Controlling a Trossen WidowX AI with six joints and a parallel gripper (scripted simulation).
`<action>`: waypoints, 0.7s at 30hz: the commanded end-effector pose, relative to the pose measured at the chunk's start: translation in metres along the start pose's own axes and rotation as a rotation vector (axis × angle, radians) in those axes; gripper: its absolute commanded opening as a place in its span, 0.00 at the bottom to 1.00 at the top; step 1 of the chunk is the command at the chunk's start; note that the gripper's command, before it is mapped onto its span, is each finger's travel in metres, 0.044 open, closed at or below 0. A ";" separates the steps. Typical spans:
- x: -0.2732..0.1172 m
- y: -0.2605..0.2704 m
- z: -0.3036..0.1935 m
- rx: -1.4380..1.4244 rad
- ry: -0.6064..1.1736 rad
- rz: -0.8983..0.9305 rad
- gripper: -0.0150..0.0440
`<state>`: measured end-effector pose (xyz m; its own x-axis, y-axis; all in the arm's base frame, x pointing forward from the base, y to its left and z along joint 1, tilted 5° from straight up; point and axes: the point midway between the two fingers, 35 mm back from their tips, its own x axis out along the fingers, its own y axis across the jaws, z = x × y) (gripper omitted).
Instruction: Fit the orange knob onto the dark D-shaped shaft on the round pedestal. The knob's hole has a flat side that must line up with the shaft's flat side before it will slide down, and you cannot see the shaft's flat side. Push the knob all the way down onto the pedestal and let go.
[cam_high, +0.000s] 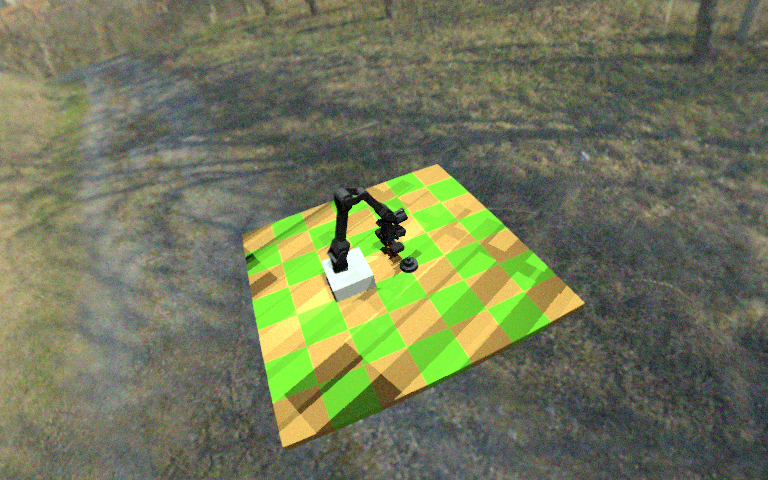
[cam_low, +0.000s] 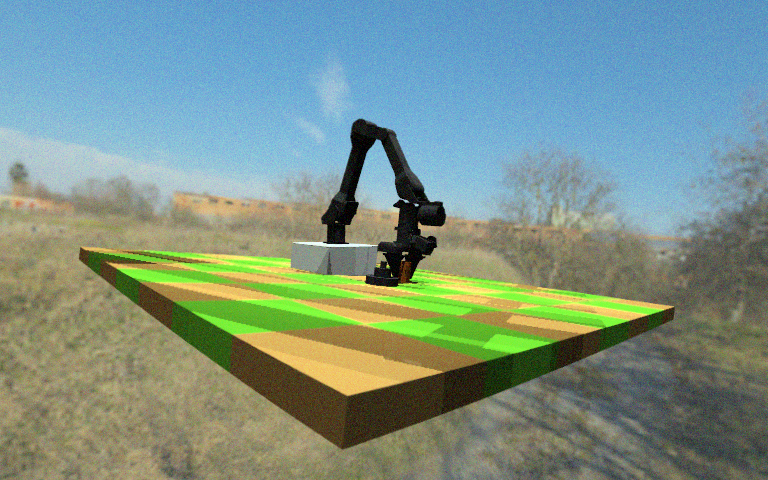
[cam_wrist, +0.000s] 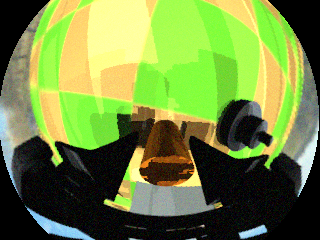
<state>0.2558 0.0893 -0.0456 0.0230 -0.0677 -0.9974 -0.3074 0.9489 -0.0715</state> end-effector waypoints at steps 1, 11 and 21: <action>0.001 -0.001 0.000 -0.004 -0.002 -0.004 0.64; -0.001 0.000 0.001 -0.004 -0.002 -0.003 0.40; -0.067 0.004 0.013 -0.003 -0.003 -0.003 0.25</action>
<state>0.2611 0.0968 -0.0050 0.0110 -0.0738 -0.9972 -0.3138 0.9466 -0.0735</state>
